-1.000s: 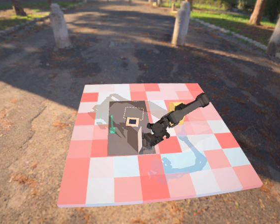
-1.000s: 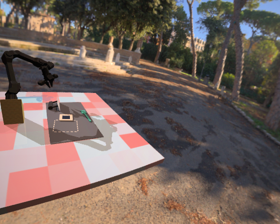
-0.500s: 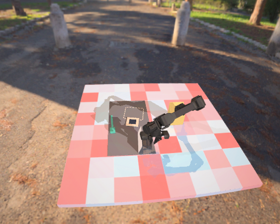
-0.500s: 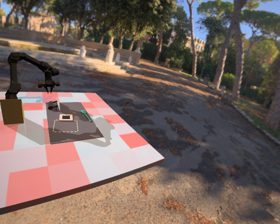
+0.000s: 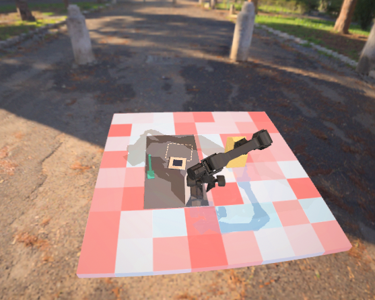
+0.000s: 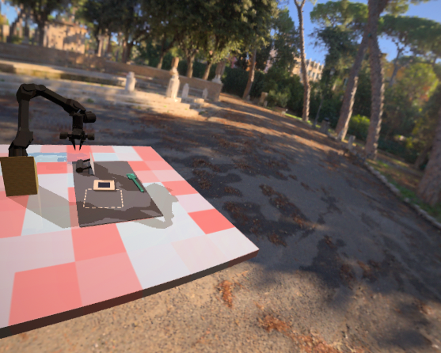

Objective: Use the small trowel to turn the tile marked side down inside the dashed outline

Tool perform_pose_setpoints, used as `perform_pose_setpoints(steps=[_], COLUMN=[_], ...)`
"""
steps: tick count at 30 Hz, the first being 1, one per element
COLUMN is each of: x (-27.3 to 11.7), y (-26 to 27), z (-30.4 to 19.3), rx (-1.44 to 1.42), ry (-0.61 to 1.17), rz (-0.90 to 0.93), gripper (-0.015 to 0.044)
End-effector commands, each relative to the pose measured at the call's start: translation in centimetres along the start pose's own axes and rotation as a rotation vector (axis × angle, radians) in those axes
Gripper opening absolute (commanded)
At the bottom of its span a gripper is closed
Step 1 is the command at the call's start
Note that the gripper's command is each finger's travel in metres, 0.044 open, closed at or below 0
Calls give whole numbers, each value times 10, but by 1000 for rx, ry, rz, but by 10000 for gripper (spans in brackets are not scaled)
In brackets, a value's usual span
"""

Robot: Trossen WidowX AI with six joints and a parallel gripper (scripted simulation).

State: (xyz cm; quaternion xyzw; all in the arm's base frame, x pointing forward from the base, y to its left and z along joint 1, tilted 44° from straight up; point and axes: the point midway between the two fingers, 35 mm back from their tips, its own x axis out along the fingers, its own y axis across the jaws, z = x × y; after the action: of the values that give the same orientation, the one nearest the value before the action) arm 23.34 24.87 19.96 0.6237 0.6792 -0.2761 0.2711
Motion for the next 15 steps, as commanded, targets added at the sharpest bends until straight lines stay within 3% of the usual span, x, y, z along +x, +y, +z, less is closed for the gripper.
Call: perform_pose_setpoints(steps=[1, 15], x=[4, 14], y=[6, 26], z=[0, 0], rx=[9, 8], ry=[2, 2], rz=[-7, -6], gripper=[100, 100])
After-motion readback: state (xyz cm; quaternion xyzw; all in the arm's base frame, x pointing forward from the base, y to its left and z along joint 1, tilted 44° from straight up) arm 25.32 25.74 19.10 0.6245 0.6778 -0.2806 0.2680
